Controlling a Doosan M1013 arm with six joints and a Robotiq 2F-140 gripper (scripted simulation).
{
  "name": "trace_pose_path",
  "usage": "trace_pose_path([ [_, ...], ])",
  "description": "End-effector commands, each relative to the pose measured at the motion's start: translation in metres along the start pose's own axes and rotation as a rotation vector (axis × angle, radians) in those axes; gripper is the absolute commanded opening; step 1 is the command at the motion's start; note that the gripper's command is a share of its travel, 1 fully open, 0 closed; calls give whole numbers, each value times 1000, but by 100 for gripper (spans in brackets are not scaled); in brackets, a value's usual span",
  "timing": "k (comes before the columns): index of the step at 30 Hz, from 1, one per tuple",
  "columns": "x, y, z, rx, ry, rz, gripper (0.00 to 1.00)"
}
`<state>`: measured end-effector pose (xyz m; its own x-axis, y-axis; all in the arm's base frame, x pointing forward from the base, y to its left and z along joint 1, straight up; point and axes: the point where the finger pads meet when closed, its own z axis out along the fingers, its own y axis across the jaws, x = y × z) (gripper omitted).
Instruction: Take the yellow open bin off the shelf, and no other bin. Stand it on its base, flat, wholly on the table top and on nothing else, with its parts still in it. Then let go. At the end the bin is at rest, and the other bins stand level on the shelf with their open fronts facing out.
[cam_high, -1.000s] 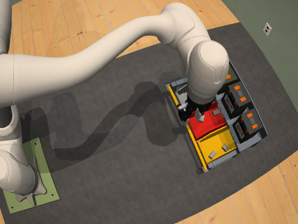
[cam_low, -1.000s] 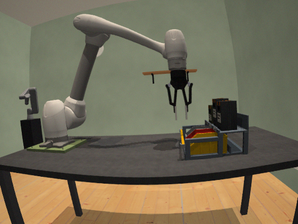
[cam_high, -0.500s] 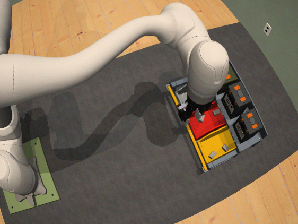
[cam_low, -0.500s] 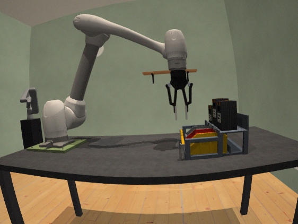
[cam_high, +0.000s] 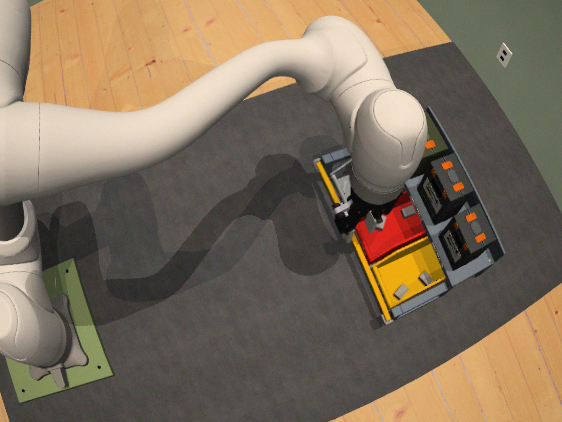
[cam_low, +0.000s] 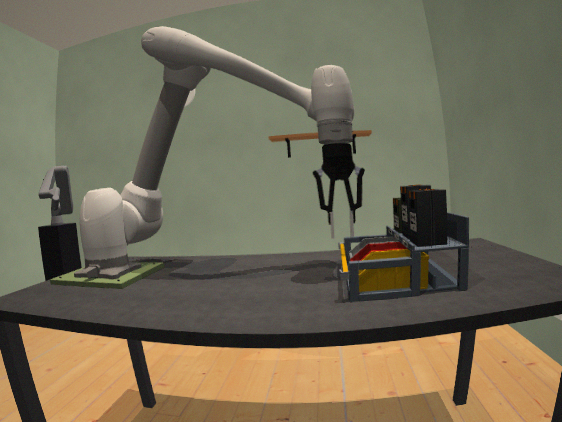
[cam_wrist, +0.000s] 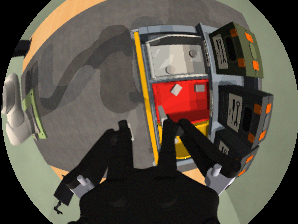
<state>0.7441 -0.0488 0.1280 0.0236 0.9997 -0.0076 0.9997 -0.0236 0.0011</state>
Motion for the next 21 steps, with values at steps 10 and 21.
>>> trace_pose_path([
  [10, 0, 0, 27, 0, 0, 0, 28],
  [21, 0, 0, 45, 0, 0, 0, 28],
])
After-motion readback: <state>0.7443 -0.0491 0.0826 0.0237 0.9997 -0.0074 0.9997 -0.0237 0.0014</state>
